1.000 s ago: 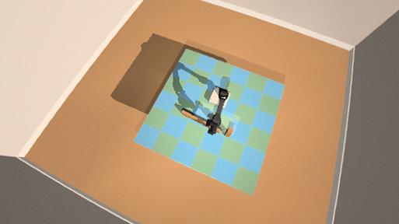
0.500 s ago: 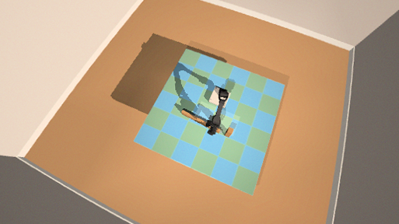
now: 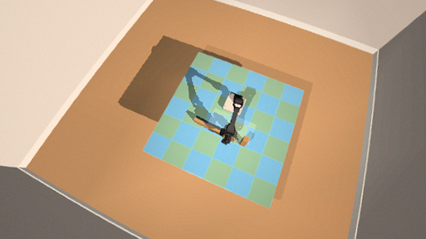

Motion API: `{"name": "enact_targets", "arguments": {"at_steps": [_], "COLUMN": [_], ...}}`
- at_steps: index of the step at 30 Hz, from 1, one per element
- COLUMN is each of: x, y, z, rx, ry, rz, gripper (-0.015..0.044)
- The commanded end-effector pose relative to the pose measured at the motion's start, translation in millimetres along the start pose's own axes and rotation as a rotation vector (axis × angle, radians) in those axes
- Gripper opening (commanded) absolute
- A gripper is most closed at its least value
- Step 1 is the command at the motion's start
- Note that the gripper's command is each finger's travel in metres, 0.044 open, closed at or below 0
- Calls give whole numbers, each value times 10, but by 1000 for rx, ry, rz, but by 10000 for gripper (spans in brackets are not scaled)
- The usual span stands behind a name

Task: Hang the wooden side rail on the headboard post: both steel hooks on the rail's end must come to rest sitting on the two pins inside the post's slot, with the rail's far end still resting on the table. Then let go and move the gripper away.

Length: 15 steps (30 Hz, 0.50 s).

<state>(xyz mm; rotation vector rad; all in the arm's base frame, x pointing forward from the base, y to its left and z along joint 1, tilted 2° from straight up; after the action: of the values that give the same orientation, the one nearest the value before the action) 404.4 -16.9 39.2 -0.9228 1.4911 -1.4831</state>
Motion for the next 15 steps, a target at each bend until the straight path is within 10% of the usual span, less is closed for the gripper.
{"name": "enact_targets", "arguments": {"at_steps": [1,15], "x": [6,6], "y": [9,9], "z": [3,3], "rx": [3,3], "ry": [7,7], "rz": [-5,-5], "gripper": [256,6]}}
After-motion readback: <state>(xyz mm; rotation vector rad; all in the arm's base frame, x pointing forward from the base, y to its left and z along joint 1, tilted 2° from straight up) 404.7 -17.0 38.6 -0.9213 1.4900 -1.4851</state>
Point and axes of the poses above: the point midway between the two fingers, 35 mm back from their tips, its own y axis out along the fingers, its own z axis across the jaws, x = y × z, the point moved 1 cm from there along -y, back along the fingers, and after that the axes turned 8 degrees about y, right-handed, at the moved point
